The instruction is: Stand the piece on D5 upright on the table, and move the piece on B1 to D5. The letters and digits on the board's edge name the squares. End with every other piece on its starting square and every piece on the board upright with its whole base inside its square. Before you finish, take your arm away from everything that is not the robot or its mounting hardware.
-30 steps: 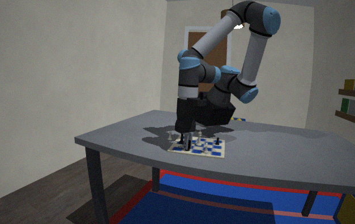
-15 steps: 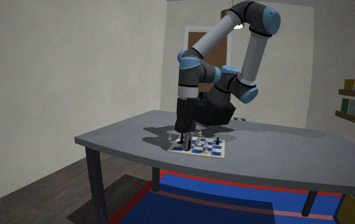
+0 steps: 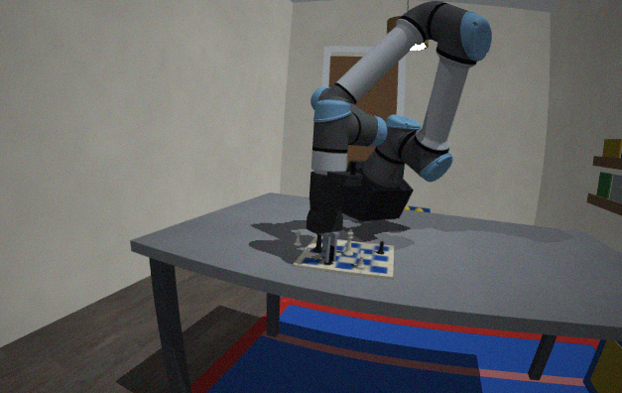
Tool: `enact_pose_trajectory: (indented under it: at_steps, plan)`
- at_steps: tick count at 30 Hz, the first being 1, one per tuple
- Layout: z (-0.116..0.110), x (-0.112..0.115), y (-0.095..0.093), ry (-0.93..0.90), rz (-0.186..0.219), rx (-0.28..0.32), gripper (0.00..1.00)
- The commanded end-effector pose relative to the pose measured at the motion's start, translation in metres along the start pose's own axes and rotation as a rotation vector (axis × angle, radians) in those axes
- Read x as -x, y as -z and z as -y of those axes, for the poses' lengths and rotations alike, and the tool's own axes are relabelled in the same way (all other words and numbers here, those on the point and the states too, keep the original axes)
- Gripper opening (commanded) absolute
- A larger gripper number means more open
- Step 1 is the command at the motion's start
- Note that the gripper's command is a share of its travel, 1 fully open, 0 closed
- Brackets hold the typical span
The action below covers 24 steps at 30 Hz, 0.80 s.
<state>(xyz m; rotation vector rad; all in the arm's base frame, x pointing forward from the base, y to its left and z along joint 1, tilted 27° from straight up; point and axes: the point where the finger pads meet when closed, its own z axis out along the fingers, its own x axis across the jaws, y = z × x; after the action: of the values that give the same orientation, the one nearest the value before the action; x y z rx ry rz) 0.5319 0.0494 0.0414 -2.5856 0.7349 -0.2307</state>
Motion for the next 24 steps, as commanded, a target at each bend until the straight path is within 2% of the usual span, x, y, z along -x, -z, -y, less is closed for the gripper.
enact_pose_trajectory:
  at_steps: [1, 3, 4, 6, 7, 9, 10, 24]
  plan:
    - [0.0001, -0.0004, 0.0004, 0.0, -0.001, 0.0, 0.27]
    - [0.0001, -0.0004, 0.0004, 0.0, -0.001, 0.0, 0.27]
    - [0.0001, -0.0004, 0.0004, 0.0, -0.001, 0.0, 0.41]
    - [0.0001, -0.0004, 0.0004, 0.0, -0.001, 0.0, 0.41]
    - [0.0001, -0.0004, 0.0004, 0.0, -0.001, 0.0, 0.54]
    - [0.0001, -0.0004, 0.0004, 0.0, -0.001, 0.0, 0.54]
    - [0.0001, -0.0004, 0.0004, 0.0, -0.001, 0.0, 0.68]
    - [0.0001, -0.0004, 0.002, 0.0, -0.001, 0.0, 0.68]
